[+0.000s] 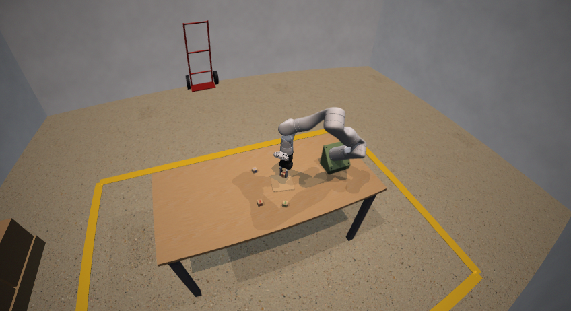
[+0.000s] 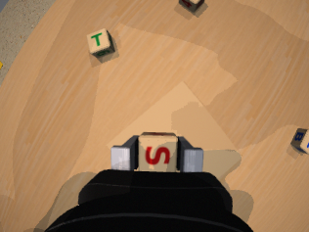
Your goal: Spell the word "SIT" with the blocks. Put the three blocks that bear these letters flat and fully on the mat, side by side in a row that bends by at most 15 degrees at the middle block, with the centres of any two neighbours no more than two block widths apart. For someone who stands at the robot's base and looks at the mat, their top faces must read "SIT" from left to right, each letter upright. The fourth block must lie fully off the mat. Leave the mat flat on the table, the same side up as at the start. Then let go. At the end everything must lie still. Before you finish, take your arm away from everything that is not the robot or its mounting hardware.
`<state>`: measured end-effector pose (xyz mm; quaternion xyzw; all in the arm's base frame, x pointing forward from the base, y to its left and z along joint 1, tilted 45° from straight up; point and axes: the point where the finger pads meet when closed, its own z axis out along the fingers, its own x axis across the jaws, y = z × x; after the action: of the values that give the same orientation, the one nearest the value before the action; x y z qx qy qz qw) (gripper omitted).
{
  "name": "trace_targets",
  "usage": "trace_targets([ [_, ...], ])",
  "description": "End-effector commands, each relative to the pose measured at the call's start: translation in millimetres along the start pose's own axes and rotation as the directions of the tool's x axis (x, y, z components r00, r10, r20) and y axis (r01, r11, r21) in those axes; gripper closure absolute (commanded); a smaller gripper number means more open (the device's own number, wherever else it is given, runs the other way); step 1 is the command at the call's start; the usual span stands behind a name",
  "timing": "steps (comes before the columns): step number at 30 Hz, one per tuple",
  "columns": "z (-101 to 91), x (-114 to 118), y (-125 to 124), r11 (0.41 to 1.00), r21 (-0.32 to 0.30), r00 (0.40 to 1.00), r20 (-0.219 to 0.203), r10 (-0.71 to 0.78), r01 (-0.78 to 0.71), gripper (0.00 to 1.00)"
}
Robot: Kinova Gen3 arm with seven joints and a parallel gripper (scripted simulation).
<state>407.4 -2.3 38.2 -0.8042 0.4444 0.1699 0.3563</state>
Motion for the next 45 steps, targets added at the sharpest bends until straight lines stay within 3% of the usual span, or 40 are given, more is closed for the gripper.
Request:
trace_targets([
  [1,-4.6,-1,-1,0.991,0.002,0.991,-0.013,-0.131,0.131,0.43],
  [3,-4.6,-1,-1,0.991,0.002,0.991,-0.013,-0.131,0.131,0.43],
  [8,-5.1,-7,-3,0.944,-0.001,0.944,-0.016,-0.33,0.33,0.43],
  [18,-6.7,-17,-6,0.776,-0.01,0.775,-0.022,-0.631,0.631,0.43],
  [20,-6.7,-17,-6,0.776,-0.01,0.775,-0.022,-0.631,0.631,0.43],
  [33,-8.3,-22,-6,0.591,-0.021,0.59,-0.027,-0.807,0.806,0.43],
  [45,-8.7,-23,-7,0.552,-0.024,0.551,-0.028,-0.834,0.834,0.43],
])
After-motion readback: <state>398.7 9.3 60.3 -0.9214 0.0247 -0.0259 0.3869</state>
